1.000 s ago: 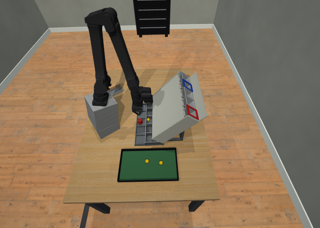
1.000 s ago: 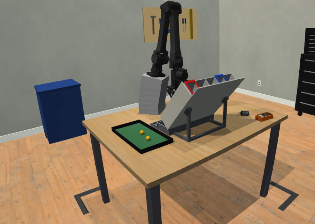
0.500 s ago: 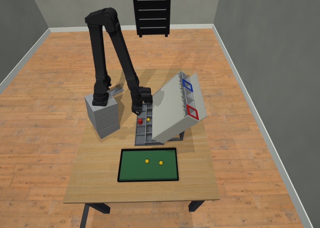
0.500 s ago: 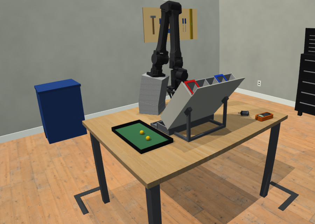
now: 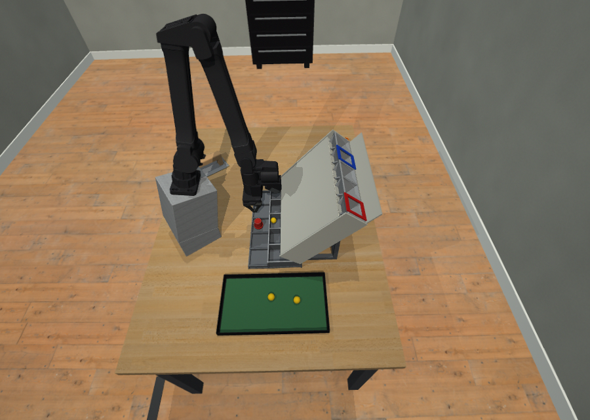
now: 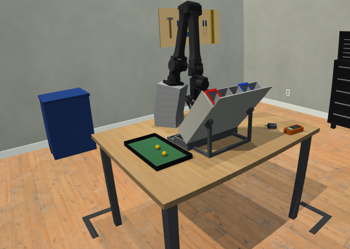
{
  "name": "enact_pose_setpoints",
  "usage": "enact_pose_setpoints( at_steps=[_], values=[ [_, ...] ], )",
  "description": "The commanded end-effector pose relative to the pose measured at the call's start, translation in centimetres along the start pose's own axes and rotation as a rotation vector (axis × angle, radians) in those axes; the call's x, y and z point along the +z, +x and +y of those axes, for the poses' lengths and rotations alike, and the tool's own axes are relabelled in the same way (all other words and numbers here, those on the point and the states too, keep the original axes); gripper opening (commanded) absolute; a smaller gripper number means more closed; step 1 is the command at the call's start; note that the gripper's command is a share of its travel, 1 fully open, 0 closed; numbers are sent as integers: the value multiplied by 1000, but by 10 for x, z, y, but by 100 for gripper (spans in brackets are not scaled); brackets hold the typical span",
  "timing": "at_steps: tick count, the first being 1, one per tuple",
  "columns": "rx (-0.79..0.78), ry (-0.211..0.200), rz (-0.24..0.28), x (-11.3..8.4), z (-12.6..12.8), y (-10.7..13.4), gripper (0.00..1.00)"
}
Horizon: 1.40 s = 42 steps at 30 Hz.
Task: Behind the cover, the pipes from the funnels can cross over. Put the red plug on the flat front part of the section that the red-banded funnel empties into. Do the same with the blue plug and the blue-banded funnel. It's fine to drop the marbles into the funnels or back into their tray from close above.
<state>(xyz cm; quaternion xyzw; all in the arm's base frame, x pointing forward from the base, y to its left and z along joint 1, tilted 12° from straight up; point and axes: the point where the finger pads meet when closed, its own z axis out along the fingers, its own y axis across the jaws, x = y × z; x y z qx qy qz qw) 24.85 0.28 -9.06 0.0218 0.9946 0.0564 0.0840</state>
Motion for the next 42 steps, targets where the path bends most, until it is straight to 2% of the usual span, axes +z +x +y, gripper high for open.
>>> enact_pose_setpoints(
  at_steps=[1,10,11,13,19,25,27,31,42],
  values=[
    [-2,0,-1,-1,-3,-1,56],
    [1,-2,6,1,-11,-6,56],
    [-2,0,-16,-2,-14,-12,56],
    [1,-3,5,1,-20,-8,56],
    [1,-4,4,1,-48,-13,56],
    [2,-5,2,1,-92,-21,56],
    [2,-5,2,1,-92,-21,56],
    [2,-5,1,1,-132,-29,56],
    [2,-3,-4,1,-260,-52,56]
  ],
)
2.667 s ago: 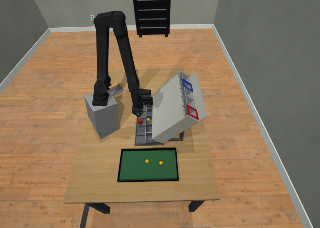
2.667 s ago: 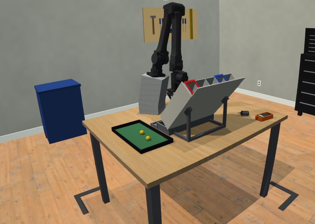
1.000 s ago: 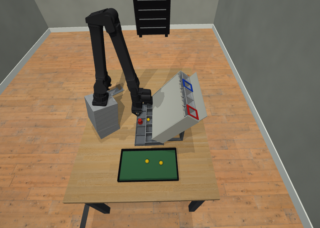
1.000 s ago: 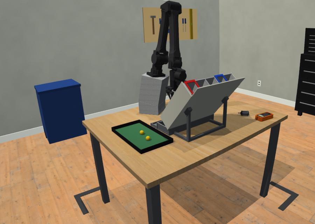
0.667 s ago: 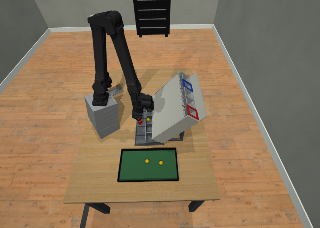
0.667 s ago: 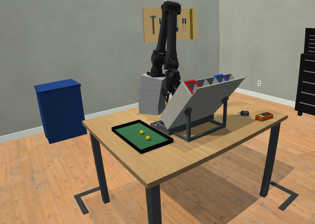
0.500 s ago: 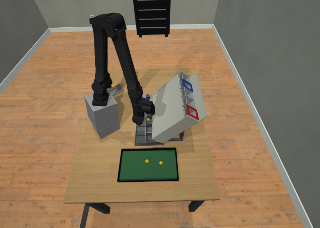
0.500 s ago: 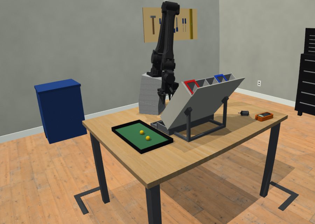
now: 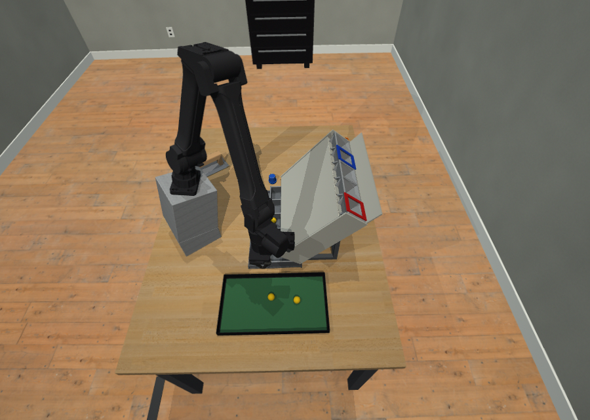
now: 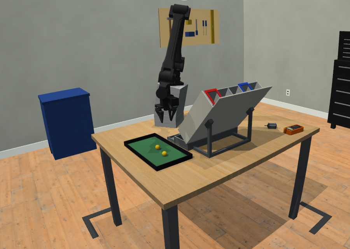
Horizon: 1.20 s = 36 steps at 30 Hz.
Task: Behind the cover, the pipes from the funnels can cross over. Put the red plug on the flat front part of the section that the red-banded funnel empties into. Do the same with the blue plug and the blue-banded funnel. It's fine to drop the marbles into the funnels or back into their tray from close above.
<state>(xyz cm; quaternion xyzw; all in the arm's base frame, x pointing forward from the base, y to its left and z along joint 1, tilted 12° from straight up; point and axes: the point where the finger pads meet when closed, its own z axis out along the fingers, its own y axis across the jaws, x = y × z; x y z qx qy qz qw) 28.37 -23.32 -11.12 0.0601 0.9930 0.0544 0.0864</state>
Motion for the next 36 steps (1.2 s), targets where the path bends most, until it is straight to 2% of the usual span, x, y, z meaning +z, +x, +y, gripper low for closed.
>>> enact_pose_setpoints(
  at_steps=[1,2,8,13,15,19,20,36],
  values=[
    [-74,-13,6,1,-23,-10,56],
    [-74,-13,6,1,-23,-10,56],
    [-74,-11,5,2,-65,-21,56],
    [-74,-11,5,2,-82,-25,56],
    [-80,5,-11,-7,-87,-32,56],
    [-97,-3,-4,-2,-82,-36,56],
    [-88,-24,19,4,-72,-21,56],
    [-86,-16,11,3,-75,-25,56]
  ],
)
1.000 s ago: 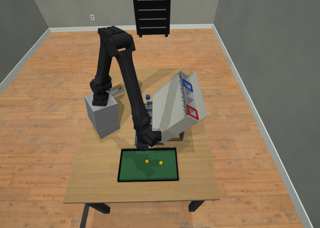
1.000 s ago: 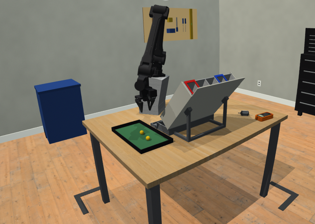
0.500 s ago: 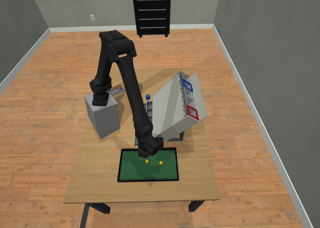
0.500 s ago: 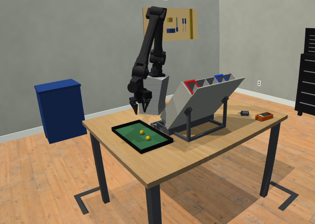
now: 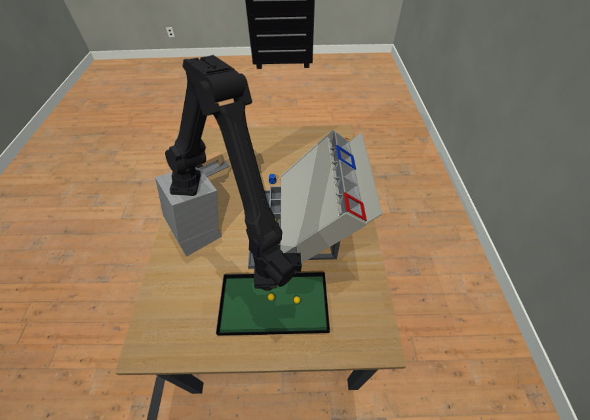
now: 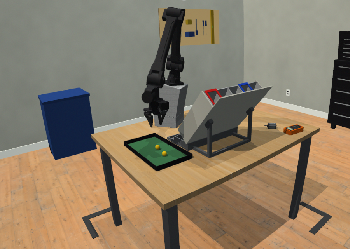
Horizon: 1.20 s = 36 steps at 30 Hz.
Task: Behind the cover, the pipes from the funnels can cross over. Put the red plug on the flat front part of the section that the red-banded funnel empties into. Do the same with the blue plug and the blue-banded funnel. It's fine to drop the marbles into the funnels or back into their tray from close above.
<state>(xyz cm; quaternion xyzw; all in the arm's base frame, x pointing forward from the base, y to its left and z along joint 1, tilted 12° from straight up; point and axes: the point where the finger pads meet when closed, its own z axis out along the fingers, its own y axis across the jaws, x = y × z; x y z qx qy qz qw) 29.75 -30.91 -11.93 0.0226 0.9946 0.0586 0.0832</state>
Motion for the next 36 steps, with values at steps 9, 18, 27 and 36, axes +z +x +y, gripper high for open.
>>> enact_pose_setpoints(
  at_steps=[9,18,27,36],
  values=[
    [-13,-1,0,0,-1,-3,56],
    [-13,-1,0,0,-1,-3,56],
    [-10,9,-10,13,-4,-10,56],
    [-6,15,-15,47,-8,-14,56]
  ],
)
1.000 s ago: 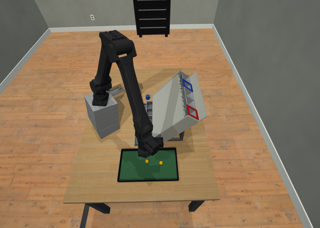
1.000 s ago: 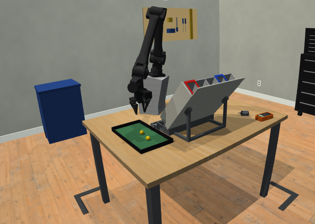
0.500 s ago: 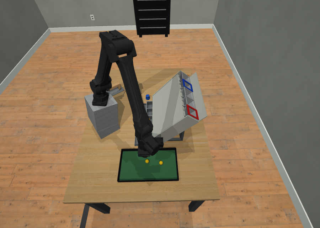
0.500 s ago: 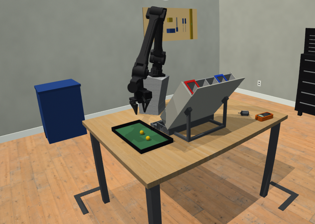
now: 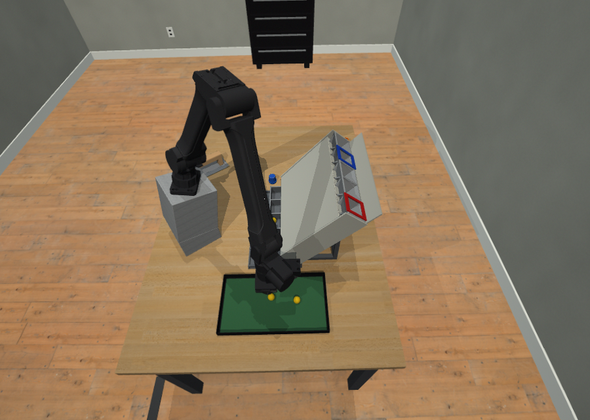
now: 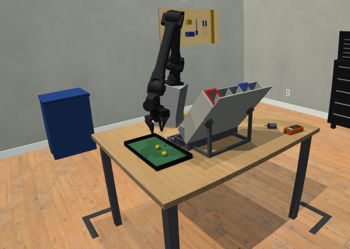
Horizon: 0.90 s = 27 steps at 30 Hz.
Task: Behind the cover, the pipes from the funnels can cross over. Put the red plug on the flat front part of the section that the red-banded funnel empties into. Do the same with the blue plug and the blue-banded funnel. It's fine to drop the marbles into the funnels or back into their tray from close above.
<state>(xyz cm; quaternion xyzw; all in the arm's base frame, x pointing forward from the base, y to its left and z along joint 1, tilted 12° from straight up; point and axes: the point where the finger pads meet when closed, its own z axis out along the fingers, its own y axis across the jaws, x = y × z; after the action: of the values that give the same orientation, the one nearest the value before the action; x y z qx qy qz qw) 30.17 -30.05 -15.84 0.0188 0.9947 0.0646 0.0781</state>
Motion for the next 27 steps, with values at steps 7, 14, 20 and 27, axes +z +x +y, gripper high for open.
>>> enact_pose_setpoints(
  at_steps=[7,14,20,27],
  values=[
    [-2,25,-23,47,-11,-16,56],
    [3,50,-48,47,-21,-23,56],
    [3,33,-31,51,-14,-16,56],
    [4,31,-29,52,-13,-15,56]
  ],
)
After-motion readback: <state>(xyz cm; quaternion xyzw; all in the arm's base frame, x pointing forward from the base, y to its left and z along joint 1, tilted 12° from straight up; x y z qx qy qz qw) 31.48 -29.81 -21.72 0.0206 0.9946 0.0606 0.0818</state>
